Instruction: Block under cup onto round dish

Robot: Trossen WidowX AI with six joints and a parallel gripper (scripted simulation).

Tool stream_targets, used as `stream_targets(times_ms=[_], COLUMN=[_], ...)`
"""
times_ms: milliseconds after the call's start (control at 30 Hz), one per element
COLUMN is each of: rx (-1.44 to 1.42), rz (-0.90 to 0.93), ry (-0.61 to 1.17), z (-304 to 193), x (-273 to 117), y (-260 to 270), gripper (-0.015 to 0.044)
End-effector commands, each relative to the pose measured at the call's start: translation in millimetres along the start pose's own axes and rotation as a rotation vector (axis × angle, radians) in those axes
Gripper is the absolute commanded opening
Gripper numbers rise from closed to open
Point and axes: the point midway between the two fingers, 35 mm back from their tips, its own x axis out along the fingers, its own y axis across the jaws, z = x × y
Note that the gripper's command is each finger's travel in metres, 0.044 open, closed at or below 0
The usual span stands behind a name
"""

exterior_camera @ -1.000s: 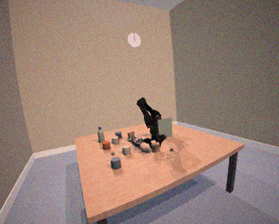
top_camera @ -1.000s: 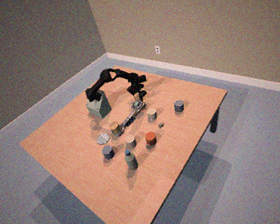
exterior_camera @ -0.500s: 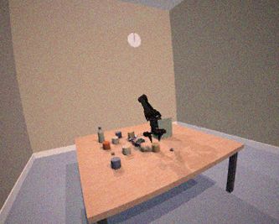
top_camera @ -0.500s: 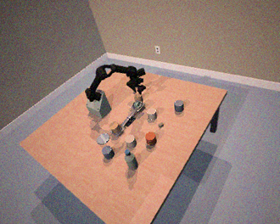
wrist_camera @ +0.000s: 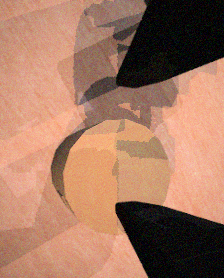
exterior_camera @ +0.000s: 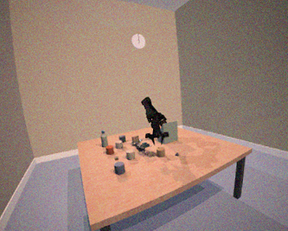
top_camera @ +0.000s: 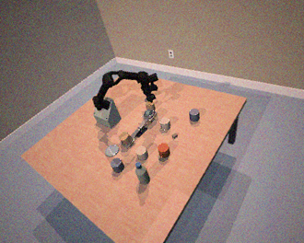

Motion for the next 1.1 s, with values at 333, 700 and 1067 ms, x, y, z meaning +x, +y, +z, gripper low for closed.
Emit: stream_targets(times_ms=[333,700,1067], rx=[0.466,0.847,1.227], rz=[-0.011,-0.021,-0.034], ry=[0.01,0.017,0.021], z=[-8,-15,-24], x=[-9,-16,-22], y=[-24,-43,-62], gripper=[0.026,0.026,0.026])
